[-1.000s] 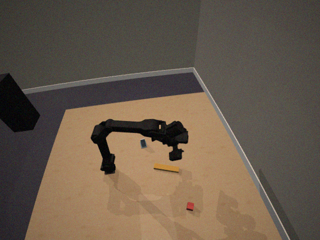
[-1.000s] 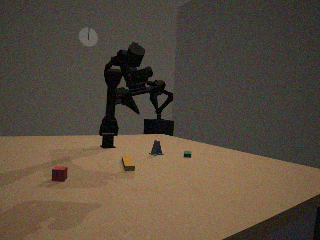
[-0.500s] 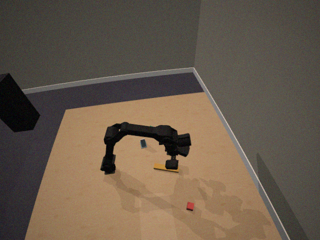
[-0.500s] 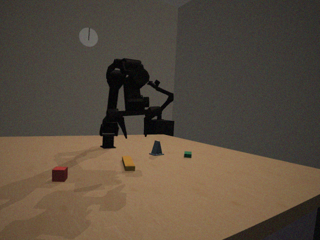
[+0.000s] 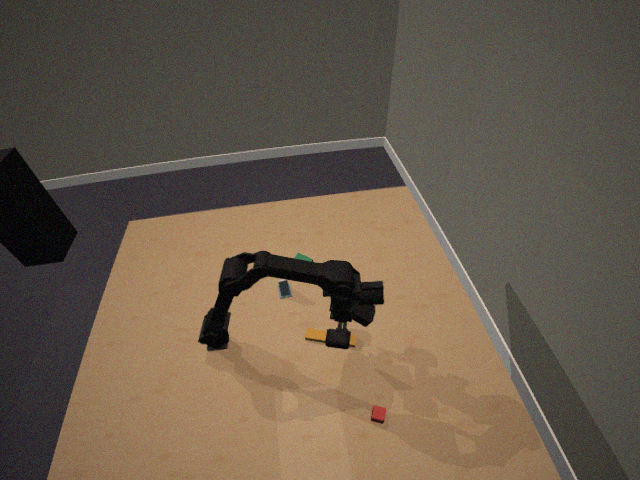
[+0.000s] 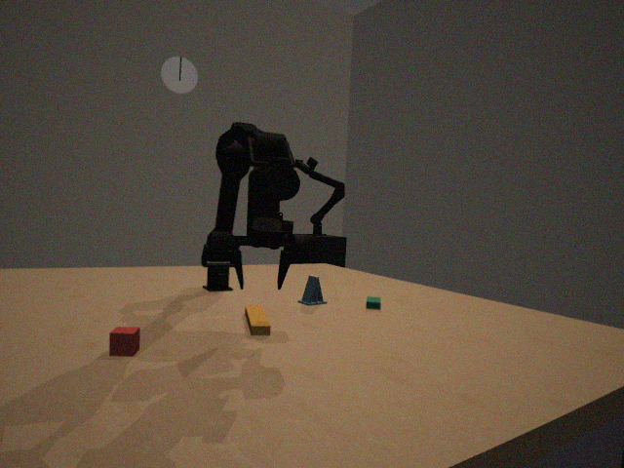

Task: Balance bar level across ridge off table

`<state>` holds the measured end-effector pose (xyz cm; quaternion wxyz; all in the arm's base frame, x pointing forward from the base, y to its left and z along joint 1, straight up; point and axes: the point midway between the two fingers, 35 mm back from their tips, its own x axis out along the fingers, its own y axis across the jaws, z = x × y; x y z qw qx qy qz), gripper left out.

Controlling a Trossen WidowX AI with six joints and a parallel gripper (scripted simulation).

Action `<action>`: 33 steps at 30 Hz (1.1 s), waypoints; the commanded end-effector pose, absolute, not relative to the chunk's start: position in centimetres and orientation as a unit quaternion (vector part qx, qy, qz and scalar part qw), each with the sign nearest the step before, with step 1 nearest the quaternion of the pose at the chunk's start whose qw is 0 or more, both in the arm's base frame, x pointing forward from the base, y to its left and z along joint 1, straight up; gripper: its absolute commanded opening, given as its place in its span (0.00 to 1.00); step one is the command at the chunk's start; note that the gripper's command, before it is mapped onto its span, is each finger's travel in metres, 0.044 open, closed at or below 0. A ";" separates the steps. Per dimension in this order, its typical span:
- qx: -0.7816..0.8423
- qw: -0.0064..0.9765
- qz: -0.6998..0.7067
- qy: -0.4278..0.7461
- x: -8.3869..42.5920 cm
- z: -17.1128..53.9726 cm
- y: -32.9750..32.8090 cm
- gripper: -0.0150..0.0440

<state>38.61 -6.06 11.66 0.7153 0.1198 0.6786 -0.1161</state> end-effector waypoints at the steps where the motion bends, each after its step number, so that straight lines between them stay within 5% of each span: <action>1: 0.120 0.708 -0.120 0.685 38.5 9.4 -6.1 0.79; 33: 0.120 0.708 -0.120 0.685 38.5 5.2 -6.1 0.79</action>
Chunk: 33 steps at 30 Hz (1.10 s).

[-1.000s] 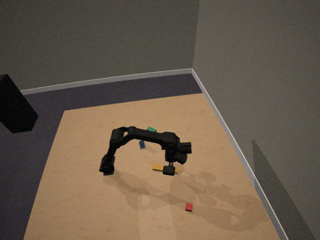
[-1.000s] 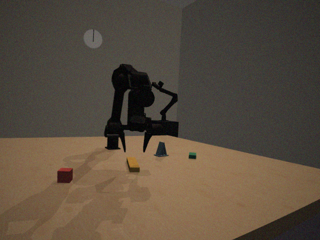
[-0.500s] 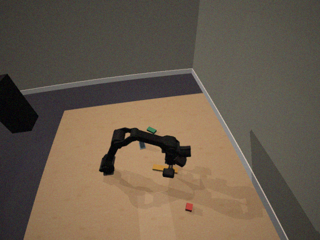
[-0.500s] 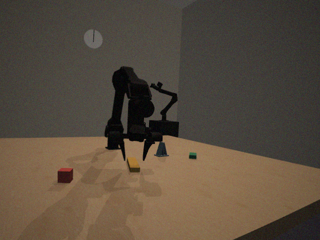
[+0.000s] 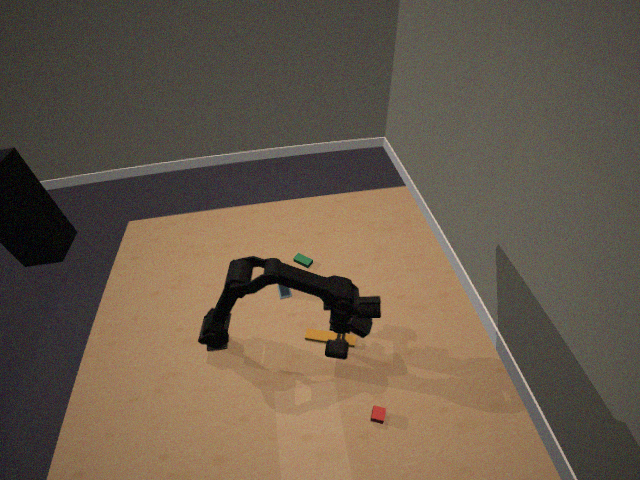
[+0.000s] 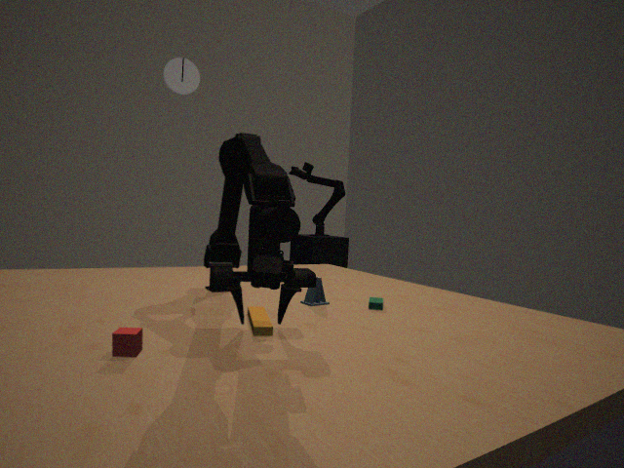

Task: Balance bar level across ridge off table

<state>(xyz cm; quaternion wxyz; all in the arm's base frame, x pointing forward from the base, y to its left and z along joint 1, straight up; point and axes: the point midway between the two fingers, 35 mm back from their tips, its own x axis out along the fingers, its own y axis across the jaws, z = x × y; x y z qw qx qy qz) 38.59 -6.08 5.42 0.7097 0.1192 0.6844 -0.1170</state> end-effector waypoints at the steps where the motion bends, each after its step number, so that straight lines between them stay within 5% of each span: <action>1: 0.120 0.708 -0.120 0.685 38.5 5.2 -6.1 0.79; 11: 0.120 0.708 -0.120 0.685 38.5 5.2 -6.1 0.79; 18: 0.119 0.708 -0.117 0.686 38.5 5.2 -6.1 0.48; 25: 0.119 0.708 -0.117 0.686 38.5 5.2 -6.1 0.40; 28: 0.119 0.708 -0.117 0.686 38.6 5.6 -6.1 0.26; 33: 0.119 0.709 -0.117 0.686 38.7 6.9 -6.1 0.25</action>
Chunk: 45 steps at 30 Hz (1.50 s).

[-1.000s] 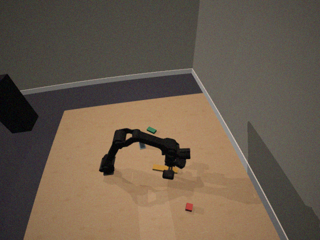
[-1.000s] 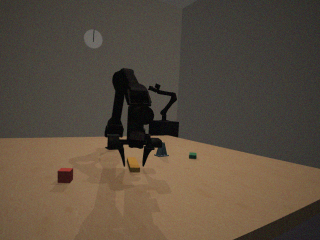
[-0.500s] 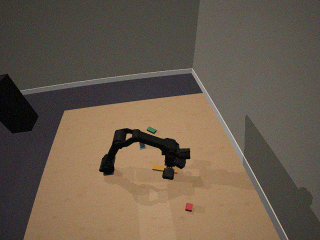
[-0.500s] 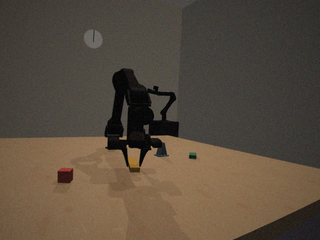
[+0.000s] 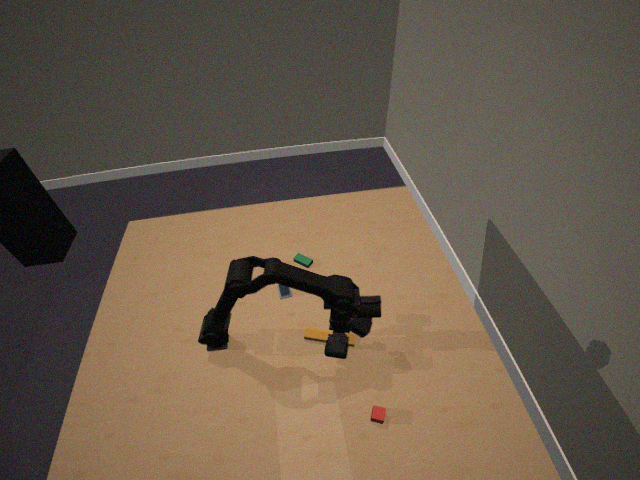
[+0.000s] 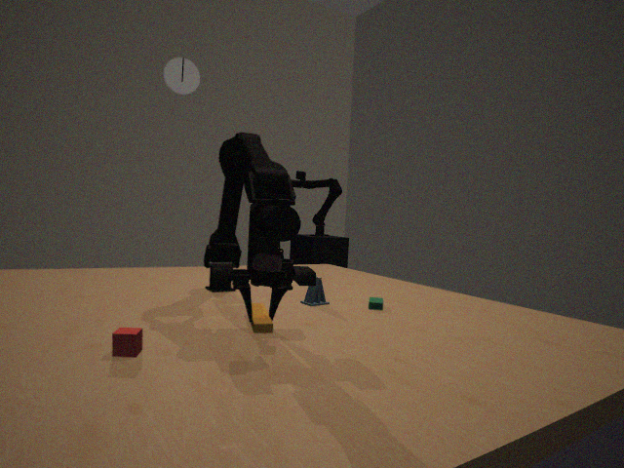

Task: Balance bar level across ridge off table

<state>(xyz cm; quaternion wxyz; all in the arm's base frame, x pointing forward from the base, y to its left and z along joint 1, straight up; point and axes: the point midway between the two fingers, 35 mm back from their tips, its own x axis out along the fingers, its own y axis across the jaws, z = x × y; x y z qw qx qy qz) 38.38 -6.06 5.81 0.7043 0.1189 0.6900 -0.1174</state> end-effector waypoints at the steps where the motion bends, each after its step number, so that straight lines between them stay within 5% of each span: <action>1: 0.119 0.709 -0.118 0.686 38.8 7.1 -6.1 0.25; 45: 0.147 0.703 -0.144 0.680 37.8 16.7 -4.3 0.25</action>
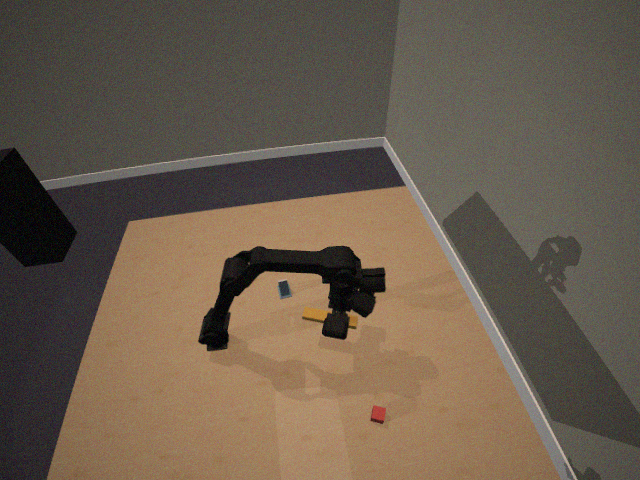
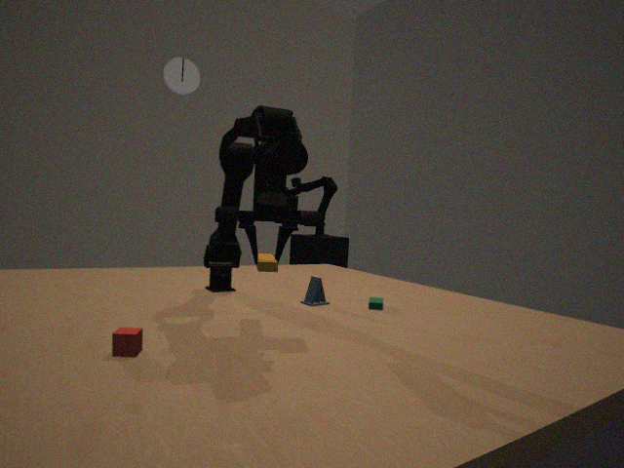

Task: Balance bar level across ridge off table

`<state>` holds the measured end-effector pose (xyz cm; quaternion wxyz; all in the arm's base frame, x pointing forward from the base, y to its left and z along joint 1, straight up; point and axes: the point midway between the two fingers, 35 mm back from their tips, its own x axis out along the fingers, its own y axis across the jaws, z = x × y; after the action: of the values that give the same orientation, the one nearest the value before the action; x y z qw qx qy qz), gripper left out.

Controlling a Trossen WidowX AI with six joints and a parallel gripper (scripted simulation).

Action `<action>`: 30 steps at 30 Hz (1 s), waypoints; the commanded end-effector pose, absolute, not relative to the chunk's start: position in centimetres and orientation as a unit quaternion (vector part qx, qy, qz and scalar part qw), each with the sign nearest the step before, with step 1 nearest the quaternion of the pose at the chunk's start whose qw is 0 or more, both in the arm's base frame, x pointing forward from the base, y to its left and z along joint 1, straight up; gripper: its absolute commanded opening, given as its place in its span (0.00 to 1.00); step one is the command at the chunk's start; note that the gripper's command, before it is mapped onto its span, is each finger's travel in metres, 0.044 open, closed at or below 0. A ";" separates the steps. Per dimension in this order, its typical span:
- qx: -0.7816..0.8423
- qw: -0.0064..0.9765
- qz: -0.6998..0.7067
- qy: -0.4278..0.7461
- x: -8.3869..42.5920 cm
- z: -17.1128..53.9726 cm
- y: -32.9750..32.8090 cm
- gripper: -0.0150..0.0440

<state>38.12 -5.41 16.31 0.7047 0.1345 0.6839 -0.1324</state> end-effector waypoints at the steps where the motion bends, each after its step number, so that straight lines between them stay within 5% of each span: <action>1: 0.153 0.702 -0.150 0.679 37.7 16.7 -3.9 0.25; 30: 0.324 0.640 -0.312 0.623 32.9 17.0 6.4 0.25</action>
<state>33.73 5.42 16.83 0.6476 0.3037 0.6344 -0.2932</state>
